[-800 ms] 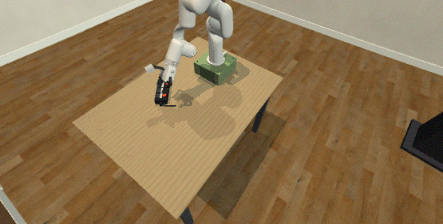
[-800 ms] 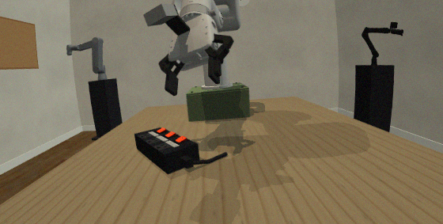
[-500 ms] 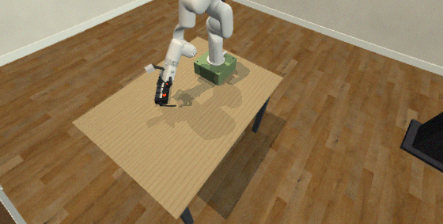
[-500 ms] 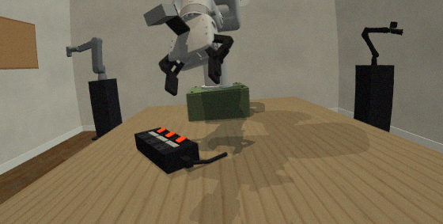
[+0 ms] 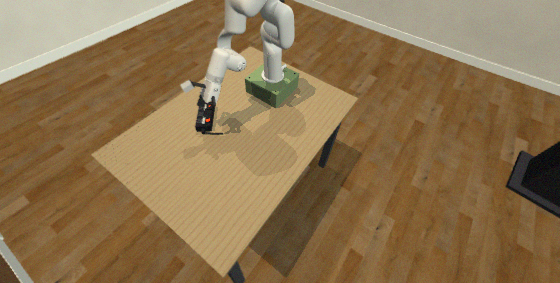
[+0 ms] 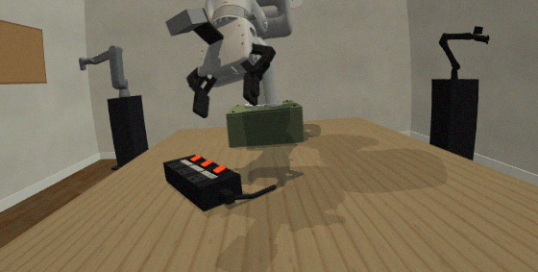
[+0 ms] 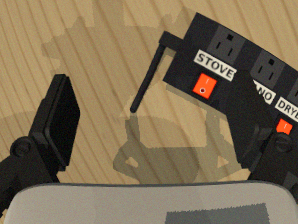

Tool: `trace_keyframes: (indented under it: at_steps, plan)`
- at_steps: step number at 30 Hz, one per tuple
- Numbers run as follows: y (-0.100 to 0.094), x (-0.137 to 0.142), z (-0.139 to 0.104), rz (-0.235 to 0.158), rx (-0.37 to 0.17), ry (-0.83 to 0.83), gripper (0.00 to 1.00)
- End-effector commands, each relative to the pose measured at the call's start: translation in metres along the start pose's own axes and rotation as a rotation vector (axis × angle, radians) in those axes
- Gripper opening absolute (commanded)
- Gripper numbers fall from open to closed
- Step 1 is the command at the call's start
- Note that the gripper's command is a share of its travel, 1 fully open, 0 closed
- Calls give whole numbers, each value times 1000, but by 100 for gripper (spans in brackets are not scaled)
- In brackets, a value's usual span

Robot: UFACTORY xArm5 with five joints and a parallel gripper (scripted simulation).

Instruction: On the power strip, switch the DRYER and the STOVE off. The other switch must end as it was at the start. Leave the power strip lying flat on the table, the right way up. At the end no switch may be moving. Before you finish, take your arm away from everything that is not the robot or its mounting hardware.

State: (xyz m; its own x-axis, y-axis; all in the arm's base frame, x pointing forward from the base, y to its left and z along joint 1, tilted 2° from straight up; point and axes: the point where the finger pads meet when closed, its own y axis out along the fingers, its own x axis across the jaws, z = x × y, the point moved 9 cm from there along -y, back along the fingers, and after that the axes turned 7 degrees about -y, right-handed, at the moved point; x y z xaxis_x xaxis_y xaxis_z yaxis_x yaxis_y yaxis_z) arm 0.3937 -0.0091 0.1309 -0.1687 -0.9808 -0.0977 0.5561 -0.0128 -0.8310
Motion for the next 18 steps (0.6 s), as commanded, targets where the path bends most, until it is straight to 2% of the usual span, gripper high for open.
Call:
trace_keyframes:
  at_steps: [1,2,3,5,6,7,8,10,12,18]
  plan:
    - [4,32,11,-58,-98,13,100]
    - [4,32,11,-58,-98,13,100]
    - [4,46,14,-78,-142,21,100]
    - [4,46,14,-78,-142,21,100]
    - [3,59,16,-95,-181,28,100]
    - [3,59,16,-95,-181,28,100]
    - [2,69,17,-106,-212,34,100]
    - [2,69,17,-106,-212,34,100]
    - [1,78,18,-115,-241,41,100]
    - [1,78,18,-116,-243,41,100]
